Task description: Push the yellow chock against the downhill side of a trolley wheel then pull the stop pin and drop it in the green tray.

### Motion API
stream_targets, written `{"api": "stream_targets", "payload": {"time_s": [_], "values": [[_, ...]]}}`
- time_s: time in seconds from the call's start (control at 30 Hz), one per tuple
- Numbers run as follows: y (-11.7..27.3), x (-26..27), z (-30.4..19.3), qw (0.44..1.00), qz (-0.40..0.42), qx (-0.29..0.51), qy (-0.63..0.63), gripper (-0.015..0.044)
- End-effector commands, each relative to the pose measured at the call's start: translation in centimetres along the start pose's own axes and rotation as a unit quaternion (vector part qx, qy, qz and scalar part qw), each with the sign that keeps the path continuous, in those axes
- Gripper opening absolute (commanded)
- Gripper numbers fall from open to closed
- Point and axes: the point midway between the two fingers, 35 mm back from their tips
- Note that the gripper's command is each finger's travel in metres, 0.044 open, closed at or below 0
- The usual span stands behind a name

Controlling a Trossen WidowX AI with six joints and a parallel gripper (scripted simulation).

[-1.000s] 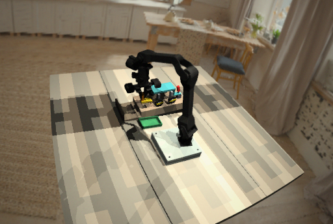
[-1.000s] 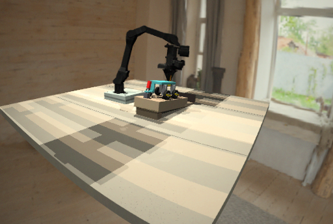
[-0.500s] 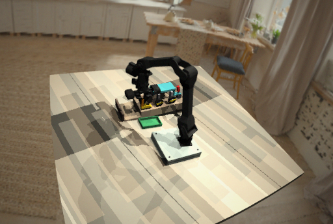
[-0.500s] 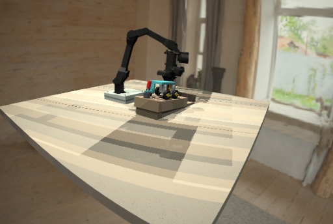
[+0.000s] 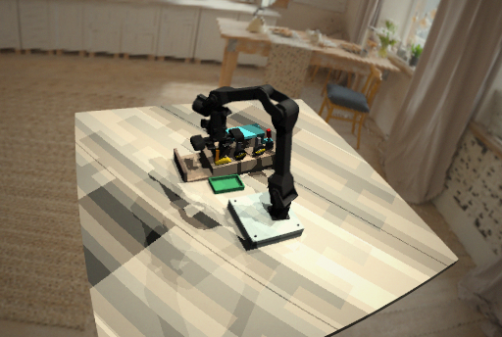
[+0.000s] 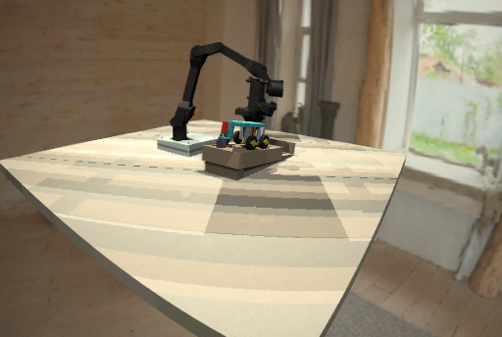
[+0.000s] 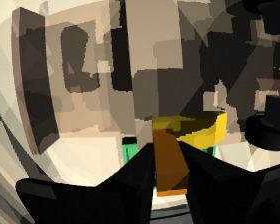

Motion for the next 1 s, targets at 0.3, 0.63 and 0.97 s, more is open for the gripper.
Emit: {"api": "stream_targets", "payload": {"time_s": [0.3,0.63,0.97], "values": [[0.1,-1.4,-0.2,1.000,-0.004,0.000,0.001,0.0000],[0.1,-2.4,-0.3,1.000,-0.004,0.001,0.001,0.0000],[0.2,-2.3,-0.2,1.000,0.000,-0.001,0.001,0.0000]]}}
Point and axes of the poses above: the point midway between the two fingers, 35 mm back from their tips, its own y axis back along the fingers, its own x axis across the jaws, z = x × y, and after that the axes turned 12 degrees about y, right-handed
